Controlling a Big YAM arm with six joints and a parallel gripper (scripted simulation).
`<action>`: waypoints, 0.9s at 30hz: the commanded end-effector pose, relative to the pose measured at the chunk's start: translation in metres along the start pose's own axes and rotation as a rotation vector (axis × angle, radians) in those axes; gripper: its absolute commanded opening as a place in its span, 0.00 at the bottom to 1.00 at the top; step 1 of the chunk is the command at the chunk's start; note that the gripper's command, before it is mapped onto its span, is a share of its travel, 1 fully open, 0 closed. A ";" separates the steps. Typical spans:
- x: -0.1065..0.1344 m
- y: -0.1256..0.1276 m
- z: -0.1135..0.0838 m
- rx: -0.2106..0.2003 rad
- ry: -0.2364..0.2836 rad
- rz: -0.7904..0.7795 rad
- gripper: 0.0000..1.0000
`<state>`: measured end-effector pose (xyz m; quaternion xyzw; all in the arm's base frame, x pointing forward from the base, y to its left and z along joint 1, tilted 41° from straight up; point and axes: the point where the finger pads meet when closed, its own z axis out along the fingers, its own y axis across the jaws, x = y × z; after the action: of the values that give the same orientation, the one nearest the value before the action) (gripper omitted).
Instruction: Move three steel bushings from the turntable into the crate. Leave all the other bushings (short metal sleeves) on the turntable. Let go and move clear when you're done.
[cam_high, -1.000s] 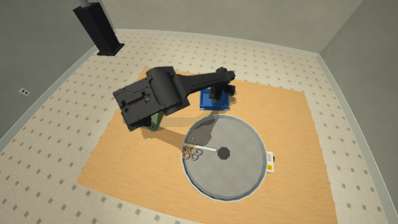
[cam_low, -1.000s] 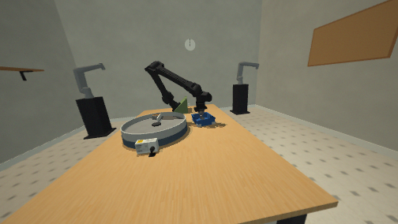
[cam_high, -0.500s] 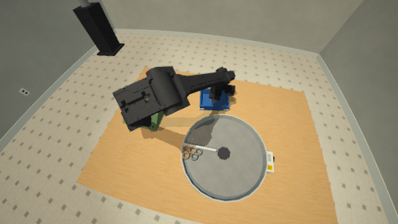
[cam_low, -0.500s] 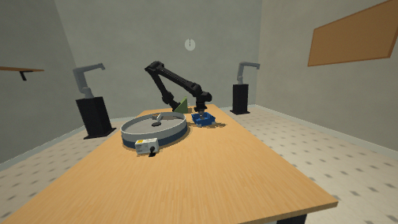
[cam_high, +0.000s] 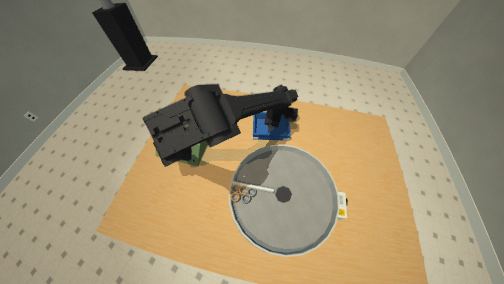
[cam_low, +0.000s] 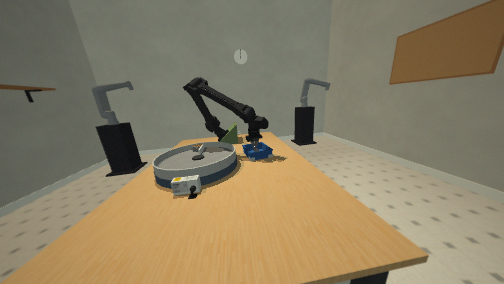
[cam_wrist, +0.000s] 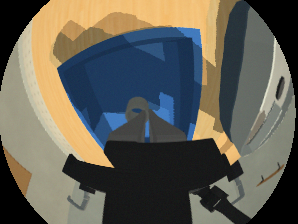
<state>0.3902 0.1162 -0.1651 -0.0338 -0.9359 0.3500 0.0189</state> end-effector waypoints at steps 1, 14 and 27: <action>-0.005 0.002 0.002 -0.006 -0.008 -0.002 0.00; -0.005 0.002 0.001 -0.009 -0.013 -0.002 0.00; -0.005 0.002 0.001 -0.009 -0.013 -0.003 0.00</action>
<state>0.3895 0.1148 -0.1658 -0.0339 -0.9358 0.3503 0.0192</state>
